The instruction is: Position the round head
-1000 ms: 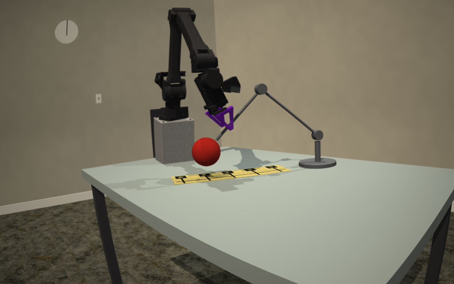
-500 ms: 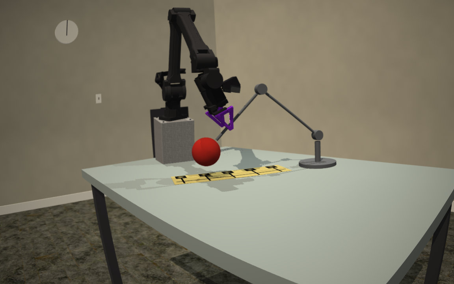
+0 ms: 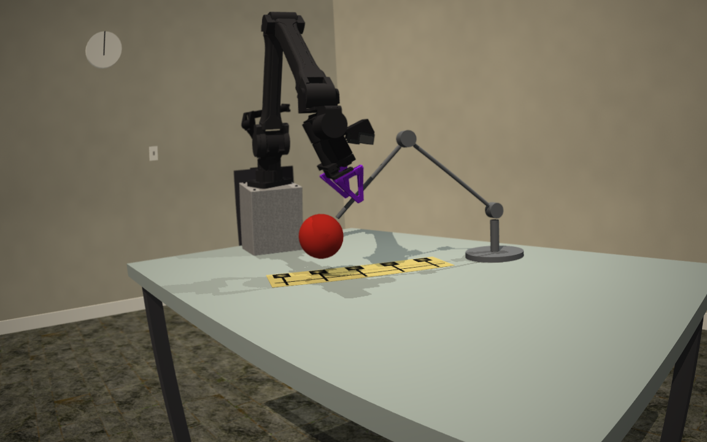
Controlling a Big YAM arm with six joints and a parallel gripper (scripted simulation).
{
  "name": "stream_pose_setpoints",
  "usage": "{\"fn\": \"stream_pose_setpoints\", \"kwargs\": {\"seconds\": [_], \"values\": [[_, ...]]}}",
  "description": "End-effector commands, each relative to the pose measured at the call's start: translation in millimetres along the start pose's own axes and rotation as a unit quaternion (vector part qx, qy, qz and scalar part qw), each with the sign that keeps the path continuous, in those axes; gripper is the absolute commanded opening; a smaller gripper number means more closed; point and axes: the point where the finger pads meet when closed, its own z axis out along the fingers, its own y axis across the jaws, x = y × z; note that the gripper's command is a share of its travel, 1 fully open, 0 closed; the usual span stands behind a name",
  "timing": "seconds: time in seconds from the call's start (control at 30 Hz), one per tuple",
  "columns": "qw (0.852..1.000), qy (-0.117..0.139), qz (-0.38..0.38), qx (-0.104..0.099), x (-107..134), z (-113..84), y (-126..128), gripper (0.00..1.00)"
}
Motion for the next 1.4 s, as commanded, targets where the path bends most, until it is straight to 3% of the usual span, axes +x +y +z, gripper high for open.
{"fn": "stream_pose_setpoints", "kwargs": {"seconds": [0.0, 1.1, 1.37], "values": [[1.0, -0.001, -0.002, 0.005, -2.0, -3.4, -2.8, 1.0], [1.0, -0.001, -0.002, 0.005, -2.0, -3.4, -2.8, 1.0], [1.0, -0.001, -0.002, 0.005, -1.4, -38.0, -0.4, 1.0]]}}
